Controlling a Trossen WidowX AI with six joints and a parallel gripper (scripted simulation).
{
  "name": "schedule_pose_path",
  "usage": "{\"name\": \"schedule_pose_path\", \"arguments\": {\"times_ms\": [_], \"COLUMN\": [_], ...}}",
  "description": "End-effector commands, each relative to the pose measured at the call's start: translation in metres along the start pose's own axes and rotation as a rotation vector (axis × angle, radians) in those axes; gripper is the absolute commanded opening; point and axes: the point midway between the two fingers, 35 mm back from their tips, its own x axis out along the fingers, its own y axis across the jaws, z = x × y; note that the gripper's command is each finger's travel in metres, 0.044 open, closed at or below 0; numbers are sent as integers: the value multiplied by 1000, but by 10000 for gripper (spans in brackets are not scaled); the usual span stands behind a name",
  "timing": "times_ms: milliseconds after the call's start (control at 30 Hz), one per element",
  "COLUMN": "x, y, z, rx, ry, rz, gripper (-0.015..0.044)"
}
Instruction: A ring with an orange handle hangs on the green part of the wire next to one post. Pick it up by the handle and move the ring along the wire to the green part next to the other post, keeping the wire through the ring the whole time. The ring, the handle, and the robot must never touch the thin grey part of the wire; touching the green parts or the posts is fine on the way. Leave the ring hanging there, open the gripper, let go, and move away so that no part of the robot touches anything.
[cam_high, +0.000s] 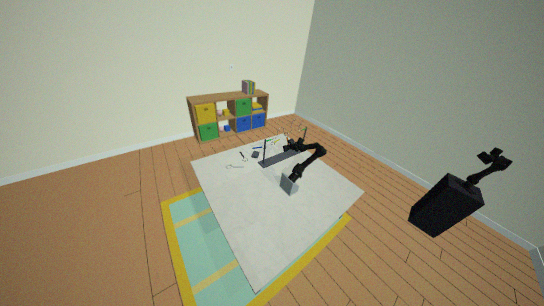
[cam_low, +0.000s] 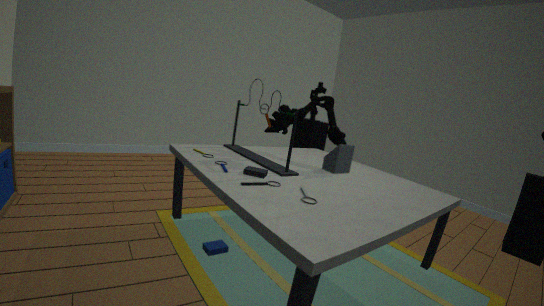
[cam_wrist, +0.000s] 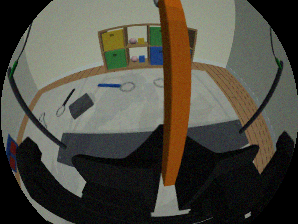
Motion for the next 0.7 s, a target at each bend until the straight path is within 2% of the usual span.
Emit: {"name": "schedule_pose_path", "arguments": {"times_ms": [0,667], "x": [-1,-8], "y": [8,52], "z": [-1,2], "rx": [17,208], "ry": [3,26], "rz": [10,118], "gripper": [-150,-150]}}
